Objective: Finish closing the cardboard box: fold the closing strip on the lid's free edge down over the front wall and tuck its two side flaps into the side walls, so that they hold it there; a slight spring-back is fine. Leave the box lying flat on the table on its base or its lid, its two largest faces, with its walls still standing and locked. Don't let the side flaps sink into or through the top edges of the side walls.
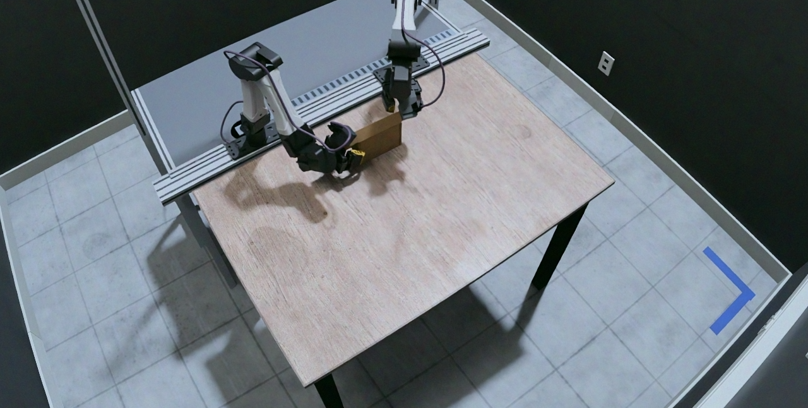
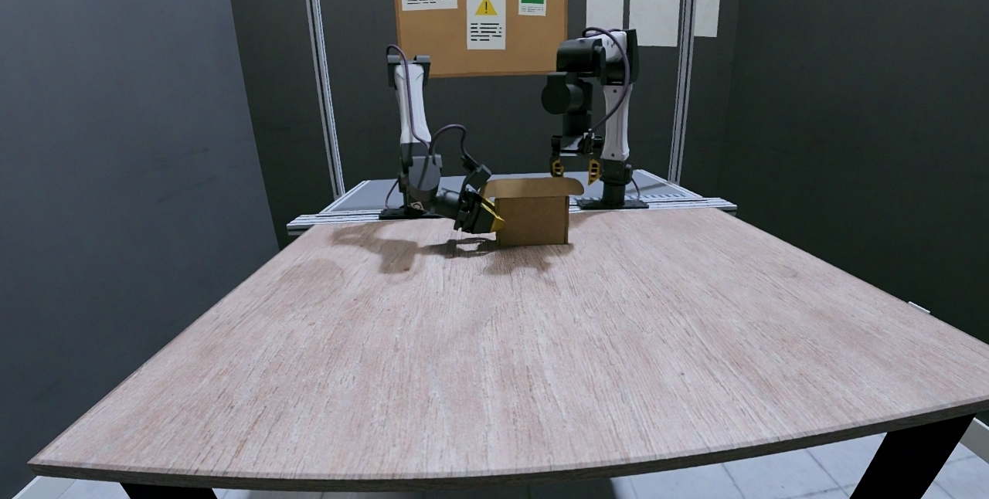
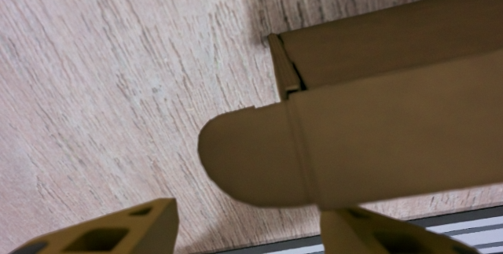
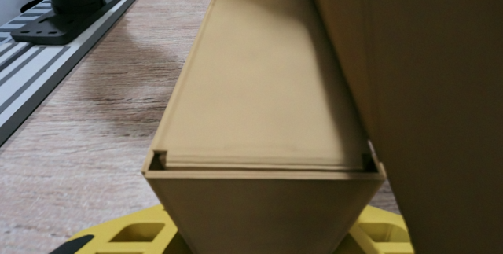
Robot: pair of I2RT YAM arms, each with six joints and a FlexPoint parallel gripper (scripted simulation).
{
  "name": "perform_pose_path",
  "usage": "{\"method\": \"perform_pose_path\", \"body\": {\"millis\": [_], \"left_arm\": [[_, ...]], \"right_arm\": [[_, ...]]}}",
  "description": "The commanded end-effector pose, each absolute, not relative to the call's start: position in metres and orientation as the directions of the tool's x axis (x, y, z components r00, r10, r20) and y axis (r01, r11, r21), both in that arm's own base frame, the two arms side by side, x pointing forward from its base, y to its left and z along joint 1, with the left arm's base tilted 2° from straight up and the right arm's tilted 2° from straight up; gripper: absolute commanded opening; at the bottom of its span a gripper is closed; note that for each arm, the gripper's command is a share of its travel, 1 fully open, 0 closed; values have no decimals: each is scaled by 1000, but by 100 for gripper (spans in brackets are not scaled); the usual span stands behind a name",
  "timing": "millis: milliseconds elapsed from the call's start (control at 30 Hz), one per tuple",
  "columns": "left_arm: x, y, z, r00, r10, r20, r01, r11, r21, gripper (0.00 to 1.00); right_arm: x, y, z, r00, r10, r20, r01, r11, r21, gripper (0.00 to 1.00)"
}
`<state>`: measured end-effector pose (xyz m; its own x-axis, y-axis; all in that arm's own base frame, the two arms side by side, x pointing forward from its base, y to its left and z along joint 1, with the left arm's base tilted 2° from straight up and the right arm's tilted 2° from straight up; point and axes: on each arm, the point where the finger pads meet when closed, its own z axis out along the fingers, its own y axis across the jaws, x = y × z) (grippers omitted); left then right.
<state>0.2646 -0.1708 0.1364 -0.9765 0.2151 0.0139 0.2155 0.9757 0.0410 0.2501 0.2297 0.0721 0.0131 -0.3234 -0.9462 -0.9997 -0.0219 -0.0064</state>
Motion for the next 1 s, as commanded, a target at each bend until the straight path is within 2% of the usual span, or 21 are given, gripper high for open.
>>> {"method": "perform_pose_path", "body": {"millis": [0,967], "left_arm": [[275,-177,148,-975,215,-53,214,977,16,55],[278,-176,138,-976,218,-12,218,976,32,55]], "right_arm": [[254,230,76,29,-315,-949,-1000,-18,-25,45],[254,230,76,29,-315,-949,-1000,-18,-25,45]]}}
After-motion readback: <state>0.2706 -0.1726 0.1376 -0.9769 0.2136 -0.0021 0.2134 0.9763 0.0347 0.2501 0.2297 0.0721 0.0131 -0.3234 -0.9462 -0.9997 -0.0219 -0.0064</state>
